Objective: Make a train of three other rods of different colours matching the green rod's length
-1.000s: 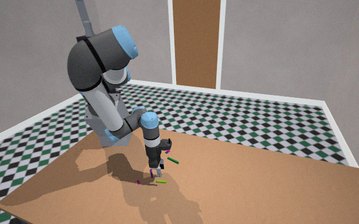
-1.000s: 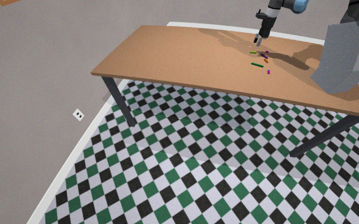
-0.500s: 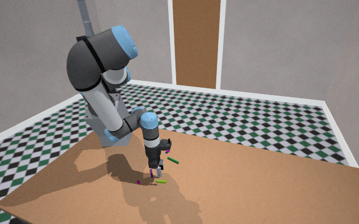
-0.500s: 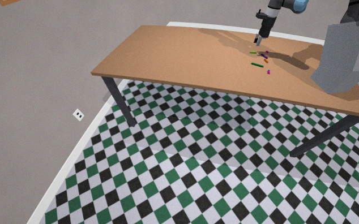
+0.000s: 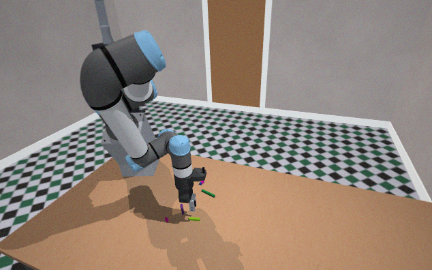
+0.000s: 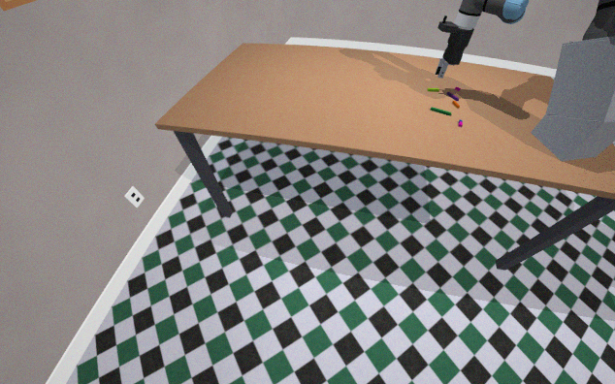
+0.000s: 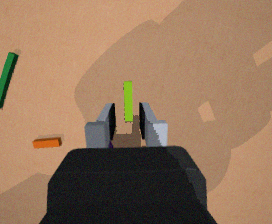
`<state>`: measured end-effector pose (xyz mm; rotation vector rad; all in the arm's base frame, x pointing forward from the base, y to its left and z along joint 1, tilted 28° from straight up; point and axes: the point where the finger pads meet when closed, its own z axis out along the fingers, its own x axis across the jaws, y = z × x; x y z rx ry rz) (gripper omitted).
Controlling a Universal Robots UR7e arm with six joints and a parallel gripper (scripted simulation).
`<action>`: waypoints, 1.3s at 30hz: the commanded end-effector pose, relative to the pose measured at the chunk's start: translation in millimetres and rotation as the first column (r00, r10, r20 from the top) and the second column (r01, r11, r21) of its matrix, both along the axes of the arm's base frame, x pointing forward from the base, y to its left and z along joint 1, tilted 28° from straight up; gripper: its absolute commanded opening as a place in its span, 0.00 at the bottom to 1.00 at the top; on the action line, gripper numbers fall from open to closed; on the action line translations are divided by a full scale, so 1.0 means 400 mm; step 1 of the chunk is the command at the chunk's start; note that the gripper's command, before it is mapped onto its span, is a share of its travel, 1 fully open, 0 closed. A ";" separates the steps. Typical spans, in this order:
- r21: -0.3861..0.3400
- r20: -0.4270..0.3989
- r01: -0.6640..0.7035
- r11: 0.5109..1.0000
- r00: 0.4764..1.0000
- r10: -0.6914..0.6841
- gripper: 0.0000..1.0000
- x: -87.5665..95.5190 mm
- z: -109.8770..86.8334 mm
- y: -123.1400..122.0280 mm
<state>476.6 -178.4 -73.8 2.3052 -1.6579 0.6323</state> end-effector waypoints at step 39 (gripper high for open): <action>0.000 0.001 -0.001 1.000 1.000 0.001 0.54 0.009 -0.034 -0.017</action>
